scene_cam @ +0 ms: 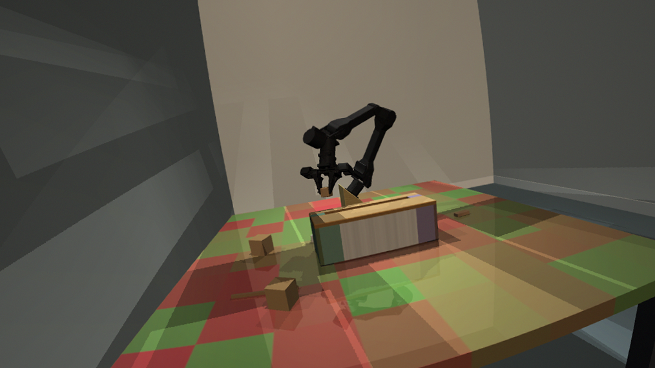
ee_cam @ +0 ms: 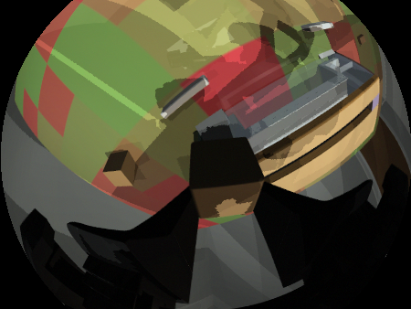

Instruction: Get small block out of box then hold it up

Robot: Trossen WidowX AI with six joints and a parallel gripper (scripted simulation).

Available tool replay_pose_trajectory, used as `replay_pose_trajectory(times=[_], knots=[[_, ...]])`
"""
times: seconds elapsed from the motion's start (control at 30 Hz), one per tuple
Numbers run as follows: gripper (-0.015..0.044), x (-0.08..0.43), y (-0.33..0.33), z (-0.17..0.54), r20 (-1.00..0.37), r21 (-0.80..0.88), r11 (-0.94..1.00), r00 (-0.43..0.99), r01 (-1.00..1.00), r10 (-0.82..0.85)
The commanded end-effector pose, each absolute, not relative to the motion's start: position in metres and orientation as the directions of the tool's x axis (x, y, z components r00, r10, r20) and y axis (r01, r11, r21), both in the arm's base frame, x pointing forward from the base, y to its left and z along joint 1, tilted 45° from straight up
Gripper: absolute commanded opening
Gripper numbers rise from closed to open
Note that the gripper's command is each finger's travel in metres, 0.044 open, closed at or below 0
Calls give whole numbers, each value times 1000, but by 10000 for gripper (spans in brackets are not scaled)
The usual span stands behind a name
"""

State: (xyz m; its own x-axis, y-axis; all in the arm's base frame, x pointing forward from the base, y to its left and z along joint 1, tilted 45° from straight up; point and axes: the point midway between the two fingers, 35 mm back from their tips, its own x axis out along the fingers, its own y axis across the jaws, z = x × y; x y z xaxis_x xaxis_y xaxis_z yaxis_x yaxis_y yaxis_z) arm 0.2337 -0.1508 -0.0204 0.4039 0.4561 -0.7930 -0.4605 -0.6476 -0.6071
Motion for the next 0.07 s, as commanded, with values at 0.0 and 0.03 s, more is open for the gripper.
replay_pose_trajectory(times=[0.0, 0.03], knots=[[0, 233, -151, -20, -795, -604, -649, 402, -463, 453], [0, 233, -151, -20, -795, -604, -649, 402, -463, 453]])
